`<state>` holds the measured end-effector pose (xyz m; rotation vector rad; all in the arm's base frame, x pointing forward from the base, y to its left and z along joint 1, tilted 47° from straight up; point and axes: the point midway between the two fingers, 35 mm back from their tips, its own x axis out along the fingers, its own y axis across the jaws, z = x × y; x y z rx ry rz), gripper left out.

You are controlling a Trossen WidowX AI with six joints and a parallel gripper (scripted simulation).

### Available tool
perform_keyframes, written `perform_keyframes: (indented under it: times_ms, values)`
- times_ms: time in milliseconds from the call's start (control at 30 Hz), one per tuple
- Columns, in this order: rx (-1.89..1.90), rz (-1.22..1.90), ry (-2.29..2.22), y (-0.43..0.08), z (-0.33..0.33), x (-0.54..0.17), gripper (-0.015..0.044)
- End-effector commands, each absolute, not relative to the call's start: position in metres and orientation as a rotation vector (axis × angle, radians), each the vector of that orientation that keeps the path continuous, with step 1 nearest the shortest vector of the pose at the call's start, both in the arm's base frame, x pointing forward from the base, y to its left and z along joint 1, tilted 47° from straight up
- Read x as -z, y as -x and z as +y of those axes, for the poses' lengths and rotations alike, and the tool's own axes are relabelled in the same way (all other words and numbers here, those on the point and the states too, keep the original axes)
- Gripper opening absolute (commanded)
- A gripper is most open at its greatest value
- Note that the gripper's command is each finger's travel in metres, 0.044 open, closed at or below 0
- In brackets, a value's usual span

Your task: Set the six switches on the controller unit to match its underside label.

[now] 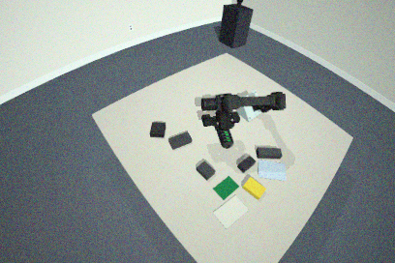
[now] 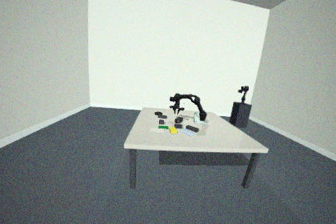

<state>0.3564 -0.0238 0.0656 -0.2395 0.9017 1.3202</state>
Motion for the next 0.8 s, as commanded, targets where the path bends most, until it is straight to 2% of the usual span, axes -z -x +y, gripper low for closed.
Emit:
perform_keyframes:
  times_ms: [0, 67, 433, 733, 767]
  values:
    - [-1.316, 0.902, 0.245, -0.3563, -0.0368, -0.0759, 0.0236]
    - [-1.316, 0.902, 0.245, -0.3564, -0.0369, -0.0759, 0.0289]
    - [-1.316, 0.902, 0.245, -0.3564, -0.0369, -0.0759, 0.0000]
    - [-1.316, 0.902, 0.245, -0.3564, -0.0369, -0.0759, 0.0000]
    - [-1.313, 0.900, 0.240, -0.3568, -0.0364, -0.0762, 0.0026]
